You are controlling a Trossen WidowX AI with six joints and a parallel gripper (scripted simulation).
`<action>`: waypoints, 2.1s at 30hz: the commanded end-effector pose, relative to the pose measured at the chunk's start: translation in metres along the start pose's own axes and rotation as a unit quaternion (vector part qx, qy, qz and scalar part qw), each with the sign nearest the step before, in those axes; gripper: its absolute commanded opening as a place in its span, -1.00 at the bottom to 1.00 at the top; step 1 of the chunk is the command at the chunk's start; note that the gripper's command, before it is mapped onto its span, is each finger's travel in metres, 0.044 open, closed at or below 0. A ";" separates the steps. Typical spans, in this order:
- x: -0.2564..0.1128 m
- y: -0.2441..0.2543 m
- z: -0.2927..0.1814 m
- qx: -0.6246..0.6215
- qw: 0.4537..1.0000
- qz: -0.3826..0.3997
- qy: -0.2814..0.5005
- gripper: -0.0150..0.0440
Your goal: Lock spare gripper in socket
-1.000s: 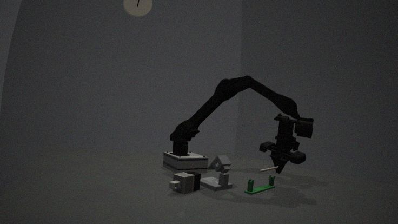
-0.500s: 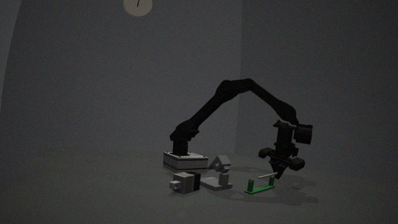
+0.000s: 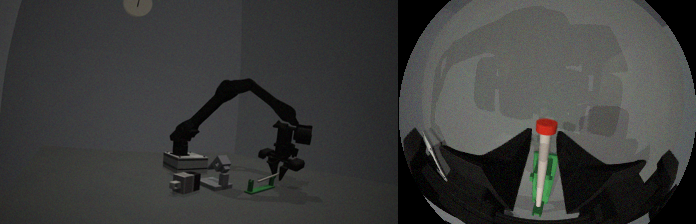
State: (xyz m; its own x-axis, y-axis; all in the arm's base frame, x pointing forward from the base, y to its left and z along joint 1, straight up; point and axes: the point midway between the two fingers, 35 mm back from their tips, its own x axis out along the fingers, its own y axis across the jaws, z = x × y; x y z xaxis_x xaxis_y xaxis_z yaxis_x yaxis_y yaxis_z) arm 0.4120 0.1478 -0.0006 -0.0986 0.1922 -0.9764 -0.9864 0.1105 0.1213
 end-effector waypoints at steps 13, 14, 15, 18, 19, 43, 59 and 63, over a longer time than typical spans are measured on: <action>-0.018 0.007 0.001 0.002 1.000 0.009 0.004 0.19; -0.020 0.008 0.001 0.002 1.000 0.010 0.004 0.19; -0.021 0.009 0.001 0.003 1.000 0.012 0.005 0.19; -0.027 0.012 0.001 0.004 1.000 0.015 0.006 0.19; -0.029 0.013 0.002 0.004 1.000 0.017 0.007 0.19; -0.062 0.031 0.002 0.011 0.999 0.046 0.019 0.36; -0.133 0.020 -0.045 -0.019 0.997 -0.073 0.035 0.12; -0.126 0.019 -0.045 -0.019 0.997 -0.073 0.035 0.12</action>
State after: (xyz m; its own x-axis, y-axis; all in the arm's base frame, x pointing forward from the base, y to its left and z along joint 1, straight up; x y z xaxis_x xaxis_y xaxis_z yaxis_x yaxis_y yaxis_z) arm 0.4016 0.0822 0.1249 0.0492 0.1157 -0.9921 -0.9940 0.1029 -0.0373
